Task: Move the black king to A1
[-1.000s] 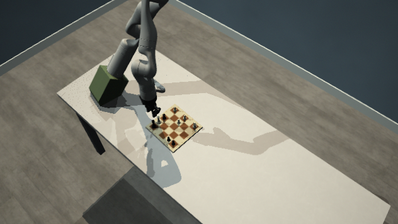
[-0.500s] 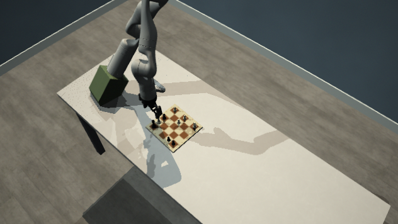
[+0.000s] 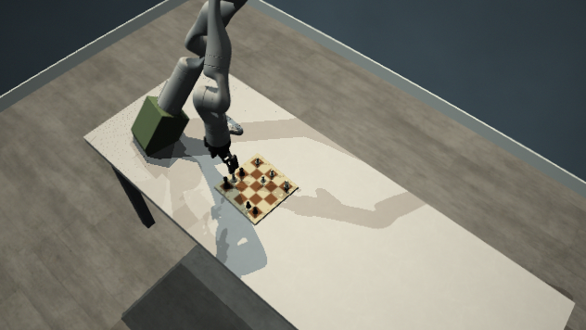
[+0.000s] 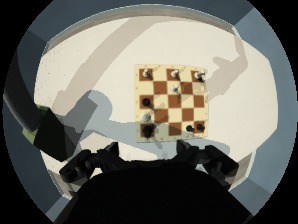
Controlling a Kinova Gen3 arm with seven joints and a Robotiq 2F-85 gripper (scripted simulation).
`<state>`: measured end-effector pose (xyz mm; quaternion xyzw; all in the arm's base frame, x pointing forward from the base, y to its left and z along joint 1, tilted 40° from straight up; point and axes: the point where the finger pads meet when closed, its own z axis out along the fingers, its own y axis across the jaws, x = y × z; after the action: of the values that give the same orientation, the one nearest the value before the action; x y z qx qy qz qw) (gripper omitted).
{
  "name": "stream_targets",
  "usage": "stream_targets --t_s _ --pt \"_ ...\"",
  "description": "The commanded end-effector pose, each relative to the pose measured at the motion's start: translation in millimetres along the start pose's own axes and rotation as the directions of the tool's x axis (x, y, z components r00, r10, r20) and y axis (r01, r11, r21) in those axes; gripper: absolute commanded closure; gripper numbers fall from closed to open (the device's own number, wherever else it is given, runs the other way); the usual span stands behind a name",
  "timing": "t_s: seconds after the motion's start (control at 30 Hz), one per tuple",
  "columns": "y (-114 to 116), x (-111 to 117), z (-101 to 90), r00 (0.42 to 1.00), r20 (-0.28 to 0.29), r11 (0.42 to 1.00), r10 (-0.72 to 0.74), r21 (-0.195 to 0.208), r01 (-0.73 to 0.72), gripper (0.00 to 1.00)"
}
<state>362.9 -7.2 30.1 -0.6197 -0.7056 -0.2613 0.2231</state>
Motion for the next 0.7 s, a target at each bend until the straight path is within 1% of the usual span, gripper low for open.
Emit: stream_targets --t_s 0.0,0.4,0.47,0.67 --pt "1.3 -0.9 -4.8 1.0 0.004 1.0 0.0 -0.005 0.001 0.0" --pt "1.1 -0.7 -43.1 1.0 0.004 1.0 0.0 -0.005 0.001 0.0" --pt "1.1 -0.7 -47.4 1.0 0.004 1.0 0.0 -0.005 0.001 0.0" --pt "1.1 -0.7 -51.8 1.0 0.004 1.0 0.0 -0.005 0.001 0.0"
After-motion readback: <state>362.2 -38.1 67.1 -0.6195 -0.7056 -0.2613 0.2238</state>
